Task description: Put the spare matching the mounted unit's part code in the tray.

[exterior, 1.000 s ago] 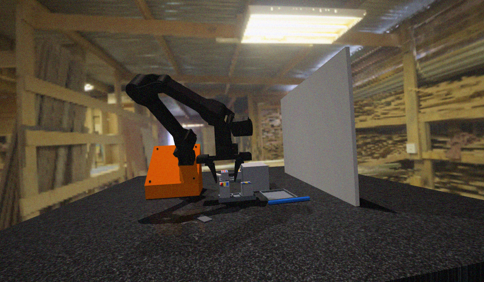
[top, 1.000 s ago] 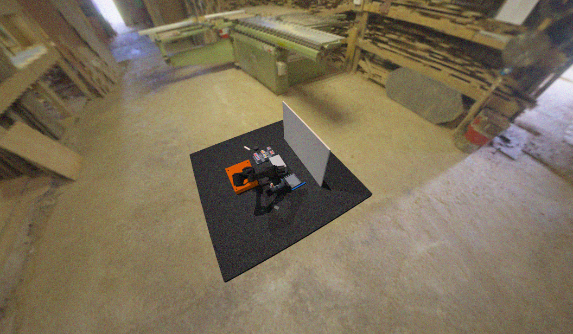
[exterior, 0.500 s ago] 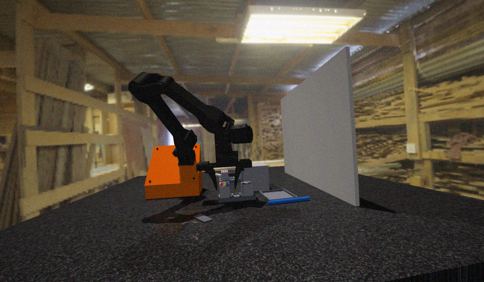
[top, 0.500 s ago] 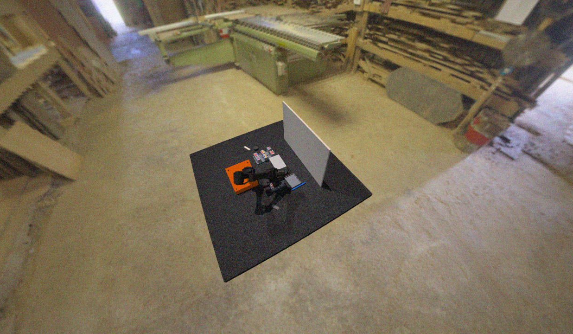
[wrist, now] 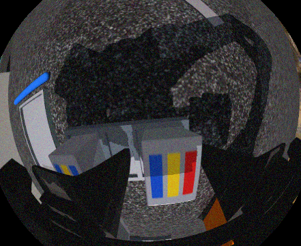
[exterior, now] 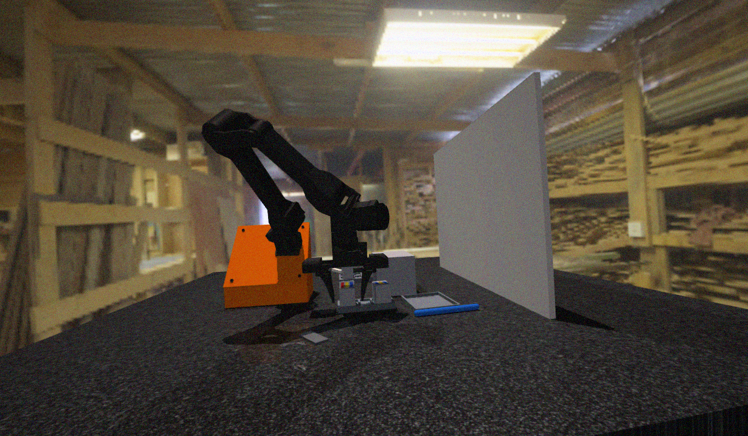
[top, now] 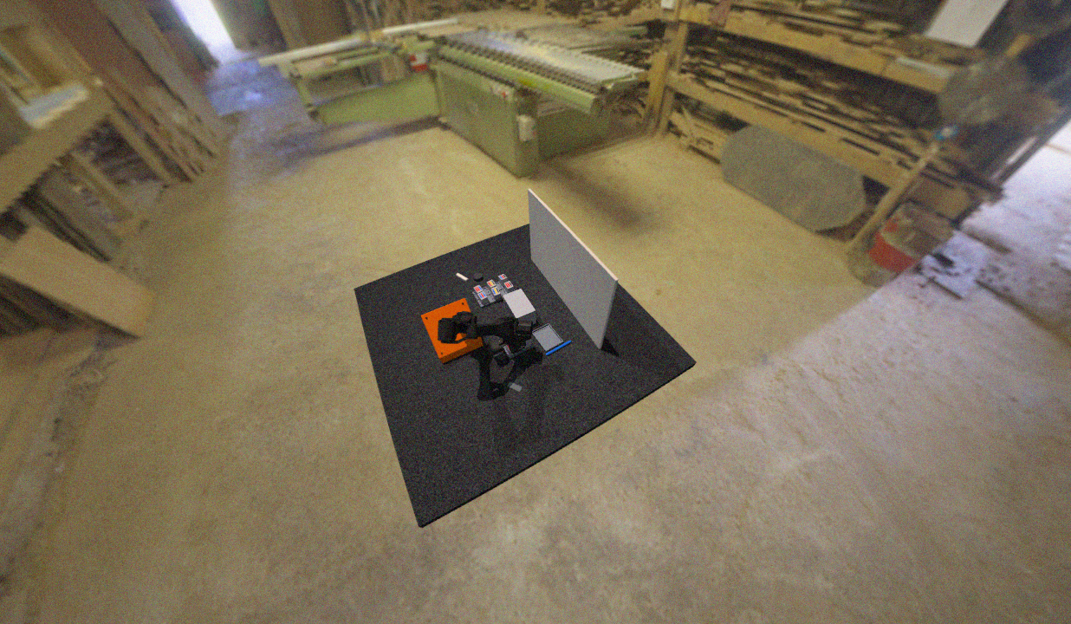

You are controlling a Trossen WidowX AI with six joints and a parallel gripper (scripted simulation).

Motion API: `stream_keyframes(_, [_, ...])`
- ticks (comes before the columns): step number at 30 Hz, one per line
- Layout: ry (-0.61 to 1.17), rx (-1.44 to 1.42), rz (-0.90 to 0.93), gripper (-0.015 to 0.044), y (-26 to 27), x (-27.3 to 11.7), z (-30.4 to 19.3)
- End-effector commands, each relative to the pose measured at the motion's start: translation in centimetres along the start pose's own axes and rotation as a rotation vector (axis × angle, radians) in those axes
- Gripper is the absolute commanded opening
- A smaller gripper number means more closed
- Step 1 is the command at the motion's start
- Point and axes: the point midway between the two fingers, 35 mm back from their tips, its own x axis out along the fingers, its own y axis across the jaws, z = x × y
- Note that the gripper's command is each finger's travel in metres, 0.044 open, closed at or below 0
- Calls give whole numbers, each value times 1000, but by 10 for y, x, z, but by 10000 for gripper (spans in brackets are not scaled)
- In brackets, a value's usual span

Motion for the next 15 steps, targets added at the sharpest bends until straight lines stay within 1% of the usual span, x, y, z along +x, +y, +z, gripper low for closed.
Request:
stream_keyframes(1, [5, -7, -2, 300, -1, 1, -2])
stream_keyframes(8, [5, -7, -2, 300, -1, 1, -2])
stream_keyframes(13, [1, -2, -2, 169, -1, 1, -1])
stream_keyframes(15, [1, -2, -2, 155, -1, 1, -1])
